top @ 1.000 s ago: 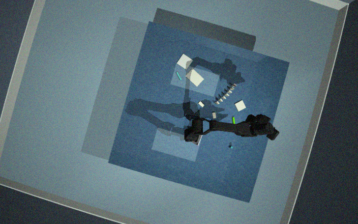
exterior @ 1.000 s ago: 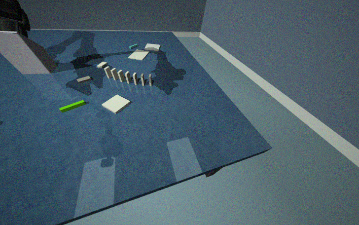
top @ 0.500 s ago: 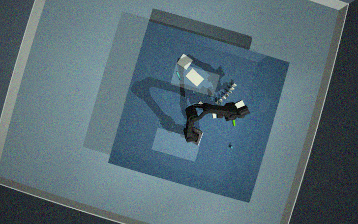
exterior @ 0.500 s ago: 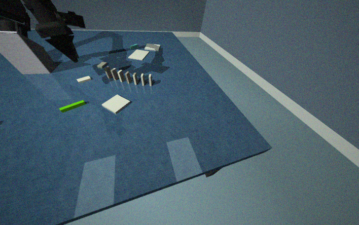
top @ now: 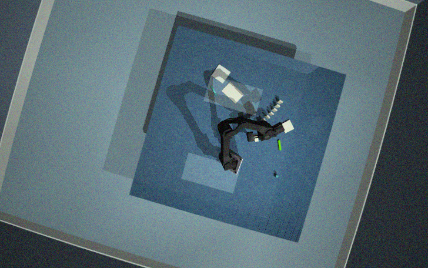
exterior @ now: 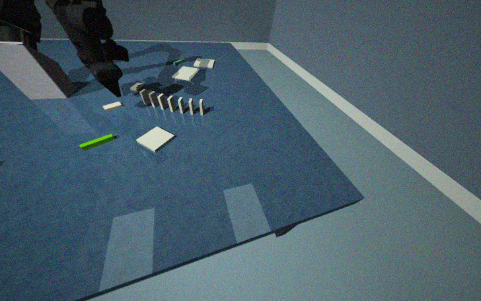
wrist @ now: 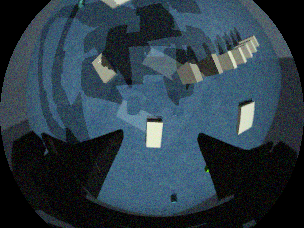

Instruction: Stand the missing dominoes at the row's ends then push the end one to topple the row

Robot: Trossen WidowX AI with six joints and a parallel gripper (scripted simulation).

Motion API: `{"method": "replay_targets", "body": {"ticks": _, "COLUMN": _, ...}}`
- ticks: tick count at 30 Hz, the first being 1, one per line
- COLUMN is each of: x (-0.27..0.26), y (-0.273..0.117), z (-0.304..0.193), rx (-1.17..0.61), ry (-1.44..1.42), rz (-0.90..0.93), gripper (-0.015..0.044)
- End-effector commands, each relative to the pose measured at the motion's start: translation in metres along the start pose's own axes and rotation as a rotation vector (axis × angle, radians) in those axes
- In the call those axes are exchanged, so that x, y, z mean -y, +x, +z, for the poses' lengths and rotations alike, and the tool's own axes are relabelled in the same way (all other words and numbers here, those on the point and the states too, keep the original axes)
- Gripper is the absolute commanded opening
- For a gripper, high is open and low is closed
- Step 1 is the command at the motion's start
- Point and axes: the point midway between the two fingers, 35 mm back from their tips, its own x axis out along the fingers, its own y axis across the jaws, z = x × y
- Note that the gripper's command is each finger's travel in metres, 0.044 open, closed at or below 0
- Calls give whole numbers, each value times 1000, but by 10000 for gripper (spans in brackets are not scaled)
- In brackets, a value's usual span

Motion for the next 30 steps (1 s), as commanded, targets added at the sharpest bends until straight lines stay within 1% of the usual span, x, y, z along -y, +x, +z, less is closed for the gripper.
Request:
{"method": "replay_targets", "body": {"ticks": 1, "x": -9, "y": 34, "z": -5, "rx": -9, "ry": 13, "rz": 29, "gripper": 440}}
{"method": "replay_targets", "body": {"ticks": 17, "x": -8, "y": 54, "z": -7, "rx": -8, "ry": 13, "rz": 31, "gripper": 440}}
{"method": "replay_targets", "body": {"ticks": 24, "x": -8, "y": 55, "z": -7, "rx": -8, "ry": 13, "rz": 31, "gripper": 440}}
{"method": "replay_targets", "body": {"ticks": 30, "x": -8, "y": 55, "z": -7, "rx": -8, "ry": 13, "rz": 31, "gripper": 282}}
